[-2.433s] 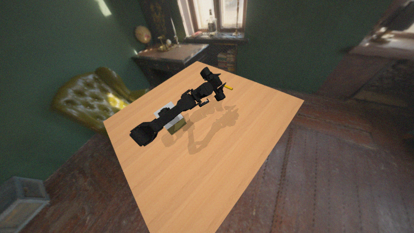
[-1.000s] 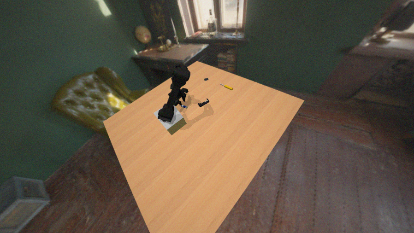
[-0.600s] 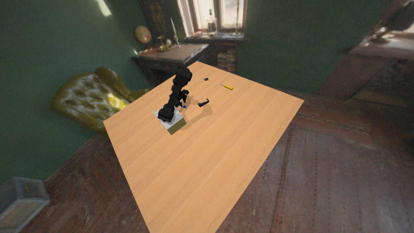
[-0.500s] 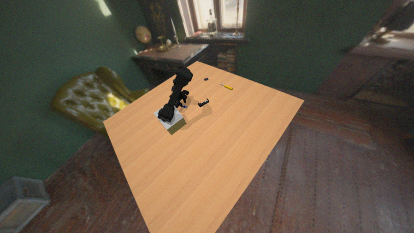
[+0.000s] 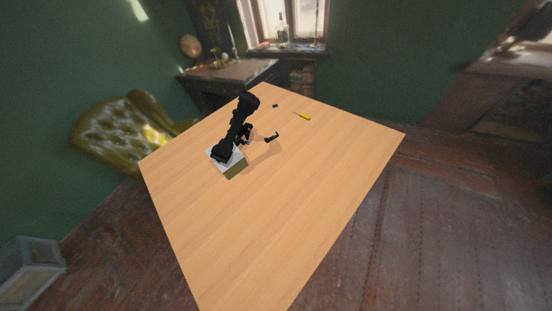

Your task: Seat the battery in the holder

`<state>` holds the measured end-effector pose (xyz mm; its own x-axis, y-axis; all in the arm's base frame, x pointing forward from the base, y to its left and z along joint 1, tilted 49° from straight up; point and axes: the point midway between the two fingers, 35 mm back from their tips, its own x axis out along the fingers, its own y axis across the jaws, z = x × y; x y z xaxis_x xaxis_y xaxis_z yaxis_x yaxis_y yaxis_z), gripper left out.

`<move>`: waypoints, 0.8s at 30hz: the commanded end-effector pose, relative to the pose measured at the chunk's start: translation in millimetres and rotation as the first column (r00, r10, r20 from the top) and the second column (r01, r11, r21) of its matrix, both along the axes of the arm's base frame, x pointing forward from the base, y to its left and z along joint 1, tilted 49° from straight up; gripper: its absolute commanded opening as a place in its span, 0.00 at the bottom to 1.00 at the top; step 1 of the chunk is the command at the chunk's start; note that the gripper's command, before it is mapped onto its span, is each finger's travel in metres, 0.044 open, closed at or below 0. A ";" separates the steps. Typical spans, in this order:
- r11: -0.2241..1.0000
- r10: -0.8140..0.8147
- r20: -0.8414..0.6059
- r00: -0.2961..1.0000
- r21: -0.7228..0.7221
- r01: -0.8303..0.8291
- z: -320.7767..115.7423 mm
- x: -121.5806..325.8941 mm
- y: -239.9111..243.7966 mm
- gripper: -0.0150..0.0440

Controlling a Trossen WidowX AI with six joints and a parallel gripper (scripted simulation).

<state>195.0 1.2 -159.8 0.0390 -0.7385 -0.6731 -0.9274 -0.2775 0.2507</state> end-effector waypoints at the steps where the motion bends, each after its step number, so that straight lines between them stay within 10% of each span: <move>1: 1.000 0.004 -0.005 1.000 -0.005 -0.004 -1.5 -1.4 -2.6 0.54; 8: 1.000 0.004 -0.005 1.000 -0.005 -0.004 -1.5 -1.4 -2.6 0.37; 24: 1.000 0.004 -0.005 1.000 -0.001 -0.004 31.8 -3.0 35.7 0.36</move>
<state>192.6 31.0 -134.1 0.0434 -0.7395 -0.6717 -0.9240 -0.2854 0.2546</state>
